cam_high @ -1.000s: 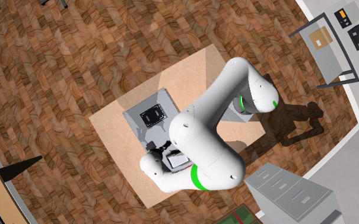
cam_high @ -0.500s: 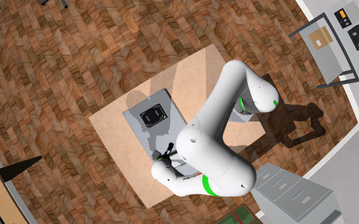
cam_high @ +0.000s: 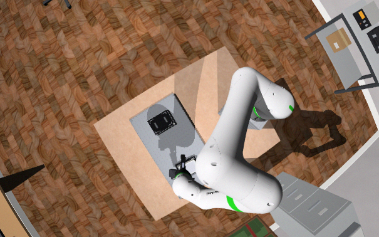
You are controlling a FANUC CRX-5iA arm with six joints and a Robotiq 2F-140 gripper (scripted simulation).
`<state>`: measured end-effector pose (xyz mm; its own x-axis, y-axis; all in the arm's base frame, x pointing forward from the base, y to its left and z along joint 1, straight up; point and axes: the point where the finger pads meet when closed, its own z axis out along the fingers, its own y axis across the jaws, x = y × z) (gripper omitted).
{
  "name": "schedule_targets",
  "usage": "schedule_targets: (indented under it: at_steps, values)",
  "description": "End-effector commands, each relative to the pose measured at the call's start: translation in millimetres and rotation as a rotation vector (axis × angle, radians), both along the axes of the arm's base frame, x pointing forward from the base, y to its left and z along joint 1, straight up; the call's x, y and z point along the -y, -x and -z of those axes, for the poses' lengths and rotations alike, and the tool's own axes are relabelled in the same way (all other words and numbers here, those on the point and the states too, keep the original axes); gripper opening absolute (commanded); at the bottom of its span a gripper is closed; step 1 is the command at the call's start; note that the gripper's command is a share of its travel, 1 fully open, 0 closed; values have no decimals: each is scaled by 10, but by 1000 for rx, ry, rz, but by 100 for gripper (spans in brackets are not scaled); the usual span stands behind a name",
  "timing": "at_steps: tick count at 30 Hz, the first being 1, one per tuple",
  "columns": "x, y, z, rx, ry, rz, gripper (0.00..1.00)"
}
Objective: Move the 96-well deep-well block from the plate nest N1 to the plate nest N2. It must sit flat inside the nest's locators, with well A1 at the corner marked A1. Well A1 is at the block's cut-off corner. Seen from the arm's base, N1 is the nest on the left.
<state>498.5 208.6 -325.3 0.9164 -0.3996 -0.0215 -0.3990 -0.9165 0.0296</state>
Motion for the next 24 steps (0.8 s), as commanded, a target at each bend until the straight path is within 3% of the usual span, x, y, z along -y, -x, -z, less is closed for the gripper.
schedule_targets:
  at_steps: [1,13,24]
  values:
    - [-111,70,0,6,-11,-91,100]
    - [-412,327,18,28,-25,-475,100]
    - [-413,327,18,28,-24,-475,100]
